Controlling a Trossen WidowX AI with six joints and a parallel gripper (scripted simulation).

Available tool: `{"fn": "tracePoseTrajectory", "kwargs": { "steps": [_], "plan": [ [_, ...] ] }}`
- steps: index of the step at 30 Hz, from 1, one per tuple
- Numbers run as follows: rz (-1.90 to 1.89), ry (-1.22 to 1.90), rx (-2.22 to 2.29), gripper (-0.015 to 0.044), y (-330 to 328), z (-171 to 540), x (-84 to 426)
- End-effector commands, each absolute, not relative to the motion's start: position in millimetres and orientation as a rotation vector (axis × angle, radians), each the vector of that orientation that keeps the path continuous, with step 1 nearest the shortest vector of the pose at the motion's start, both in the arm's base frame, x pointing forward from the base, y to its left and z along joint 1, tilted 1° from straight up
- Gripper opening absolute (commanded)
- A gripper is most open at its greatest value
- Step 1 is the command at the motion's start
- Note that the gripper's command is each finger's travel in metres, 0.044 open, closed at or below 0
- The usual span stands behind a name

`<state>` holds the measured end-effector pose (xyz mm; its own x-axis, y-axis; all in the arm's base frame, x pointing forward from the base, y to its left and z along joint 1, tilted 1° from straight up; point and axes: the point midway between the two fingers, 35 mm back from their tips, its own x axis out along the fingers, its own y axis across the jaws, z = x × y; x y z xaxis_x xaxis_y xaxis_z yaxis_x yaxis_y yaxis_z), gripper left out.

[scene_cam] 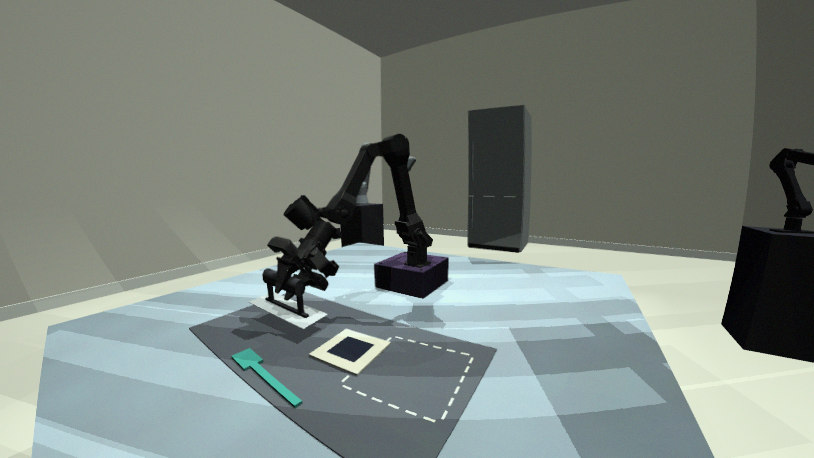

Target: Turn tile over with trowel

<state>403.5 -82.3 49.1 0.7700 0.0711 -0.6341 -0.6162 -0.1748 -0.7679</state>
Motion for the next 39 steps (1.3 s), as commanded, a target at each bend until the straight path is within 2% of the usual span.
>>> {"fn": "tracePoseTrajectory", "kwargs": {
  "steps": [1, 39],
  "plan": [
    [0.62, 0.427, -1.669, 0.0, -66.6, 54.8, 404.8],
    [0.617, 0.423, -1.676, 0.0, -52.2, 13.6, 404.1]
  ]
}}
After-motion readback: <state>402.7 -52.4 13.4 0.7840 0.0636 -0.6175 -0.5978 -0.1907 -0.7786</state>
